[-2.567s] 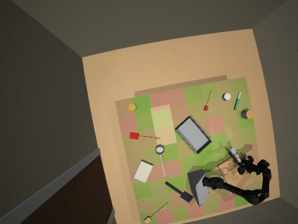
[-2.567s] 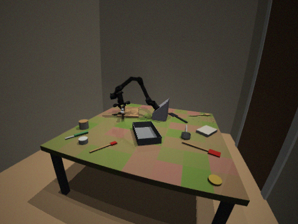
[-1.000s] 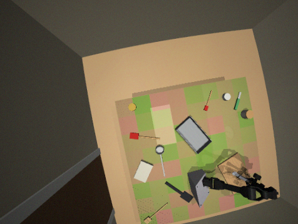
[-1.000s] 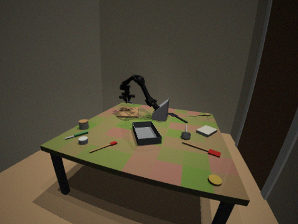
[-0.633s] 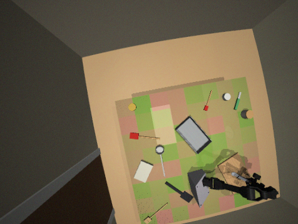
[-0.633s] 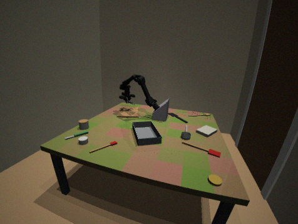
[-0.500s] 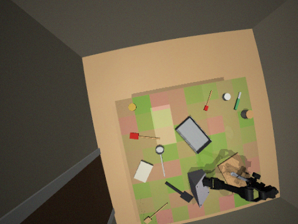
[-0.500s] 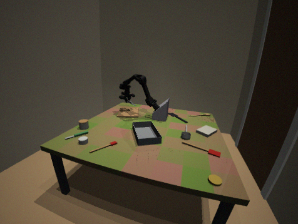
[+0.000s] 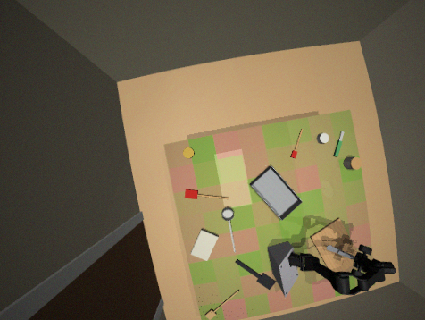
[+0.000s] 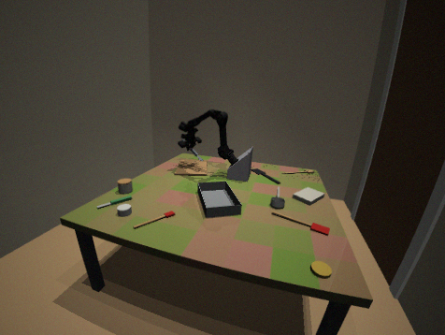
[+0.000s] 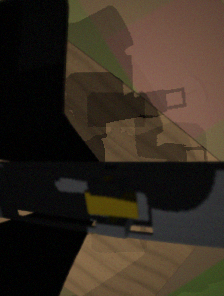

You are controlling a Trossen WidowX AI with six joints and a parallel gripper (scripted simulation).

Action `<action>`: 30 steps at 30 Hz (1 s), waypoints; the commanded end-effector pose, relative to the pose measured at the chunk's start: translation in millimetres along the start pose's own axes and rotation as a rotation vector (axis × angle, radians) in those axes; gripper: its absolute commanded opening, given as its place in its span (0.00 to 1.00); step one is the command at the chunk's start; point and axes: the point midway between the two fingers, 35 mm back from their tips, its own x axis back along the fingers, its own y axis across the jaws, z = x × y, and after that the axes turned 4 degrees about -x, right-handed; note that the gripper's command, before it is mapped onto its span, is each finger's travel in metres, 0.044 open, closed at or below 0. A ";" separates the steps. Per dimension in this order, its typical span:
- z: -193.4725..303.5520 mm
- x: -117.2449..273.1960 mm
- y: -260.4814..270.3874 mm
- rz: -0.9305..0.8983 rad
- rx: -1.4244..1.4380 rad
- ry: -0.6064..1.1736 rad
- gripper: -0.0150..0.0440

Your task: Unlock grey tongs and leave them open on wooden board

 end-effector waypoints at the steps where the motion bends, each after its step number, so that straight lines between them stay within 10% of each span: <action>1: -4.8 12.3 0.6 -0.005 -0.009 -0.099 0.00; 30: -10.4 63.7 -15.7 -0.052 -0.179 -0.529 0.00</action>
